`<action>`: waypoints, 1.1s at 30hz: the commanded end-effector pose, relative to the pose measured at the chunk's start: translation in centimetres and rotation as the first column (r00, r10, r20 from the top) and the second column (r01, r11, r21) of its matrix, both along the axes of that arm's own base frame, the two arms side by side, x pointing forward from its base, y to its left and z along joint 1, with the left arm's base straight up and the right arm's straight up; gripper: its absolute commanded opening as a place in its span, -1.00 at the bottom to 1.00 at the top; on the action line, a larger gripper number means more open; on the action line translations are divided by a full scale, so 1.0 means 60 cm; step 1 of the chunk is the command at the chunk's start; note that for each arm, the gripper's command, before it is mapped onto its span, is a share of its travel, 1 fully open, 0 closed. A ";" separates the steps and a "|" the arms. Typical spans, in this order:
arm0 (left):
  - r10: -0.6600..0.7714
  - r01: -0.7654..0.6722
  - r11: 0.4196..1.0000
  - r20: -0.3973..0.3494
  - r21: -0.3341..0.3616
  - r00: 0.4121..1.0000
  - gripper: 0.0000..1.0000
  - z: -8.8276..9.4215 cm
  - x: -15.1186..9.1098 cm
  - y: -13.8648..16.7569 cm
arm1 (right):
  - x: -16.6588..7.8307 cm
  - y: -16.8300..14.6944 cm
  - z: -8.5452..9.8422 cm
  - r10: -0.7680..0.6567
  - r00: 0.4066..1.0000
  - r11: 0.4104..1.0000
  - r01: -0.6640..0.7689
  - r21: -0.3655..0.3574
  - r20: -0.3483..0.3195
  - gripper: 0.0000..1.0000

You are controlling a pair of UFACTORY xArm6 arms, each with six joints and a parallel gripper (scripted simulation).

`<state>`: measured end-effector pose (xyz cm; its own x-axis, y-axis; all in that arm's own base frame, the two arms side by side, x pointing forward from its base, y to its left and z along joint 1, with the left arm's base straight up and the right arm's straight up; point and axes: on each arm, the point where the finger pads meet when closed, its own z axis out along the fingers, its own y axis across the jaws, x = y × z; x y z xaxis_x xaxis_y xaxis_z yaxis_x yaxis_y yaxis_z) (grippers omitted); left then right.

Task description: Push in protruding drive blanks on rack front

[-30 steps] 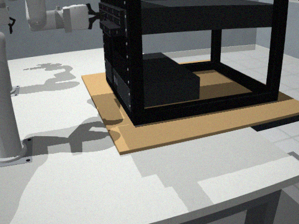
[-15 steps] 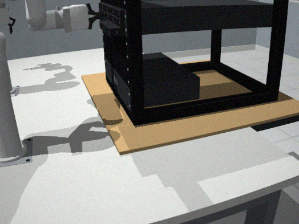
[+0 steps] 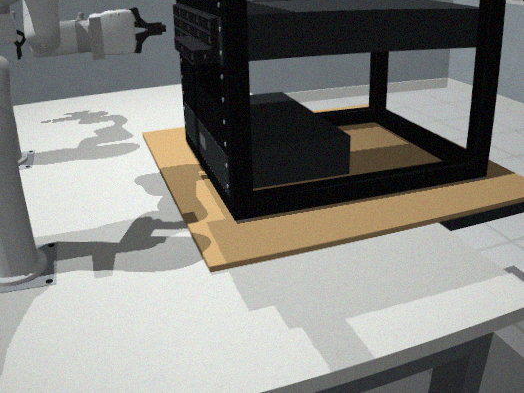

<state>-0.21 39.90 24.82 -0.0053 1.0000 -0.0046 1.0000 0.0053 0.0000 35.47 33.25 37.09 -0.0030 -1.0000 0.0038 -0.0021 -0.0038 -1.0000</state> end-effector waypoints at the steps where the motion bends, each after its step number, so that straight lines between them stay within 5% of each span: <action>1: 0.000 0.000 1.000 0.000 0.005 1.000 1.00 0.003 0.000 0.002 | -0.004 0.000 0.003 -0.001 1.000 1.000 0.001 0.004 0.002 -1.00; 28: 0.000 0.000 1.000 0.000 0.005 1.000 1.00 0.003 0.000 0.002 | -0.004 0.000 0.003 -0.001 1.000 1.000 0.001 0.004 0.002 -1.00; 33: 0.000 0.000 1.000 0.000 0.005 1.000 1.00 0.003 0.000 0.002 | -0.004 0.000 -0.034 -0.001 1.000 1.000 0.001 0.004 0.002 -1.00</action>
